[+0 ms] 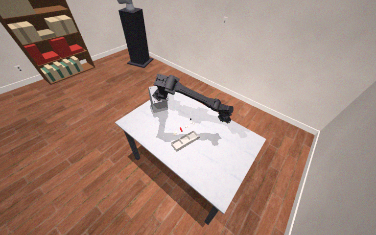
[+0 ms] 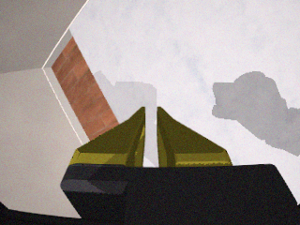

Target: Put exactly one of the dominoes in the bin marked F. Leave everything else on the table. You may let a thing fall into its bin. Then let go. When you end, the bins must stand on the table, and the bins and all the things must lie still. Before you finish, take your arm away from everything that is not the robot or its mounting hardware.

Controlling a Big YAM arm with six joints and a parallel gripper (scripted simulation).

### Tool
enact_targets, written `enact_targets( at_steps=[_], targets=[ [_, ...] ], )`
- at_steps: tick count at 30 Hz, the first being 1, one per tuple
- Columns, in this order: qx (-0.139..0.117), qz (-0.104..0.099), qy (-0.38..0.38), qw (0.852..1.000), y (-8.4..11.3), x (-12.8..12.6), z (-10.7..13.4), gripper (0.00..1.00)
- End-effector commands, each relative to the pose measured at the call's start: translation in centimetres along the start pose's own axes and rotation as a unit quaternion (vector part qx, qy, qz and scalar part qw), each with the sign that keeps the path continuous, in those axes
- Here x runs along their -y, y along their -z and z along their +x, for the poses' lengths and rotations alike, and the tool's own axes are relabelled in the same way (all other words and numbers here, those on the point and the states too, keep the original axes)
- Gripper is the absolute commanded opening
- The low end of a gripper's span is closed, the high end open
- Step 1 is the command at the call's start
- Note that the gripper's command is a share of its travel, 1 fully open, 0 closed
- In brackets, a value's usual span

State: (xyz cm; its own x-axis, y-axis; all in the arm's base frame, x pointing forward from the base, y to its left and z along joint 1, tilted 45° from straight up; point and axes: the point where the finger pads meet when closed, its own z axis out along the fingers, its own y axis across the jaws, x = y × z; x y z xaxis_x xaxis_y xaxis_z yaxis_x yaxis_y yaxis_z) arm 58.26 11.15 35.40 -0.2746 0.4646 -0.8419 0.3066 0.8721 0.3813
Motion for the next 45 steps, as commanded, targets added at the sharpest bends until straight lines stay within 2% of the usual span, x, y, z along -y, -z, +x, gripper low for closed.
enact_targets(
  at_steps=[1,2,3,5,6,9,10,11,12,14,16,17,18,20,22,24,27,30,31,32,34,36,37,39,40,44,45],
  targets=[
    [0.006,0.003,0.019,1.0,2.8,2.1,-0.9,0.09],
    [0.01,-0.001,0.016,1.0,3.1,2.4,-0.8,0.09],
    [-0.004,0.019,0.037,0.999,3.5,3.3,-0.2,0.09],
    [-0.004,0.019,0.037,0.999,3.5,3.3,-0.2,0.09],
    [-0.019,0.023,0.059,0.998,4.4,2.8,0.9,0.09],
    [-0.02,0.036,0.059,0.997,5.1,5.7,1.4,0.09],
    [-0.017,0.034,0.057,0.998,5.4,6.1,1.6,0.09],
    [-0.031,0.05,0.078,0.995,5.9,6.7,2.2,0.09],
    [-0.044,0.057,0.099,0.992,6.5,6.7,3.0,0.09],
    [-0.046,0.068,0.101,0.992,7.1,8.6,3.4,0.09],
    [-0.047,0.067,0.1,0.992,7.8,9.9,4.2,0.09],
    [-0.057,0.083,0.118,0.988,8.2,10.6,4.6,0.09],
    [-0.071,0.089,0.139,0.984,8.8,10.5,5.3,0.09],
    [-0.073,0.099,0.142,0.982,9.4,12.3,5.9,0.09],
    [-0.073,0.099,0.142,0.982,9.4,12.3,5.9,0.09],
    [-0.1,0.112,0.184,0.972,10.4,12.6,7.2,0.09],
    [-0.103,0.125,0.184,0.97,11.3,15.2,8.0,0.09],
    [-0.102,0.125,0.181,0.97,12.4,17.2,9.2,0.09],
    [-0.114,0.14,0.2,0.963,12.8,17.9,9.6,0.09],
    [-0.127,0.143,0.222,0.956,13.3,18.0,10.3,0.09],
    [-0.131,0.153,0.225,0.953,14.0,19.6,11.0,0.09],
    [-0.133,0.152,0.224,0.954,14.7,20.9,11.8,0.09],
    [-0.144,0.165,0.242,0.945,15.1,21.6,12.2,0.09],
    [-0.144,0.165,0.242,0.945,15.1,21.6,12.2,0.09],
    [-0.157,0.164,0.266,0.937,15.6,21.4,13.0,0.09],
    [-0.162,0.177,0.265,0.934,16.9,24.5,14.5,0.09],
    [-0.174,0.186,0.285,0.924,17.3,25.0,14.9,0.09]
  ],
)
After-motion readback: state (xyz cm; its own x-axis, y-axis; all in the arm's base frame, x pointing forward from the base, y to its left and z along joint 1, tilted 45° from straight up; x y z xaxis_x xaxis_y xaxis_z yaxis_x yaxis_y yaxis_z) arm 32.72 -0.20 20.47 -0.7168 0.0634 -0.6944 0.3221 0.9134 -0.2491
